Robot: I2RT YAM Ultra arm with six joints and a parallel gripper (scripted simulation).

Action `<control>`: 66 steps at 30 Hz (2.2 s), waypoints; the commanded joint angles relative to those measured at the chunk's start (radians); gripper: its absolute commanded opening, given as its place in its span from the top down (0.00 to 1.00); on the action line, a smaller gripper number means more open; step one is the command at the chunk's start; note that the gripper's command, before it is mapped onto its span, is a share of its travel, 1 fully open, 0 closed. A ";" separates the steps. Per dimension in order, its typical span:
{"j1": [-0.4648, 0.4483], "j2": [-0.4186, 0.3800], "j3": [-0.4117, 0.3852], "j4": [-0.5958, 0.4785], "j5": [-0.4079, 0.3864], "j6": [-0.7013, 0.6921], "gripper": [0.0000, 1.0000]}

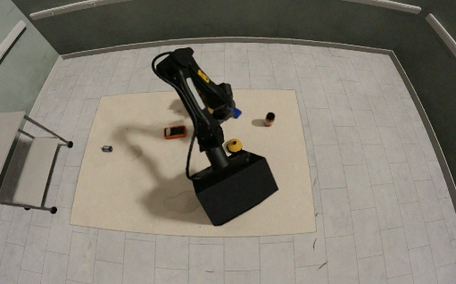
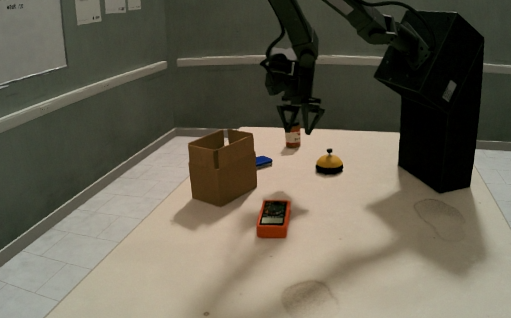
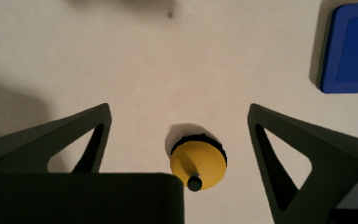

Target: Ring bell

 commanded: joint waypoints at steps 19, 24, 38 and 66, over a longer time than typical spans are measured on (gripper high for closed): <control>-0.015 0.004 -0.022 0.003 0.011 0.019 0.00; -0.068 0.034 -0.093 -0.008 0.090 0.267 0.00; -0.144 0.099 -0.185 0.013 0.210 0.654 0.00; -0.146 0.090 -0.193 0.035 0.218 0.677 1.00</control>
